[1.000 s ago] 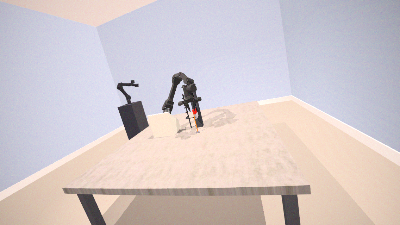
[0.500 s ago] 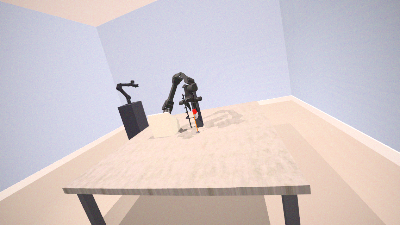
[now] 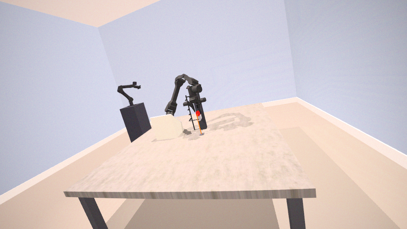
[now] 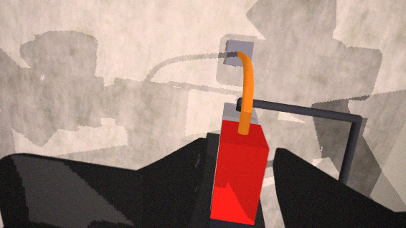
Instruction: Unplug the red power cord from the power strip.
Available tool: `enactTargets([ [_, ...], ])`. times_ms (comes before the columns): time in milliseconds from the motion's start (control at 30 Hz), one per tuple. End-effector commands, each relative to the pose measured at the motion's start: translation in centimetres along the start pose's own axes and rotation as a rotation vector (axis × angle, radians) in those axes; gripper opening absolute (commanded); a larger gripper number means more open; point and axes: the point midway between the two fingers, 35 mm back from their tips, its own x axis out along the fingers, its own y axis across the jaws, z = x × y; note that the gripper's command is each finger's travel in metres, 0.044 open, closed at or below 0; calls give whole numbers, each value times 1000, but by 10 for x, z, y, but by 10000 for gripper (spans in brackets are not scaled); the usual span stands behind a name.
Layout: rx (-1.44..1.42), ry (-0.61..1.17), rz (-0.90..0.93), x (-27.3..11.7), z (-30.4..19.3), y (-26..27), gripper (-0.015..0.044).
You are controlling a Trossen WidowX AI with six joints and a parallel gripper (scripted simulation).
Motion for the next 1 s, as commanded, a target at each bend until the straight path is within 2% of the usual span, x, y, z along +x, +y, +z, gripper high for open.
enactTargets([
  [0,7,10,-7,3,-8,-2,160],
  [767,6,11,-7,15,-11,-2,160],
  [900,1,4,-4,13,-10,-1,55],
  [967,1,4,-4,13,-10,-1,42],
])
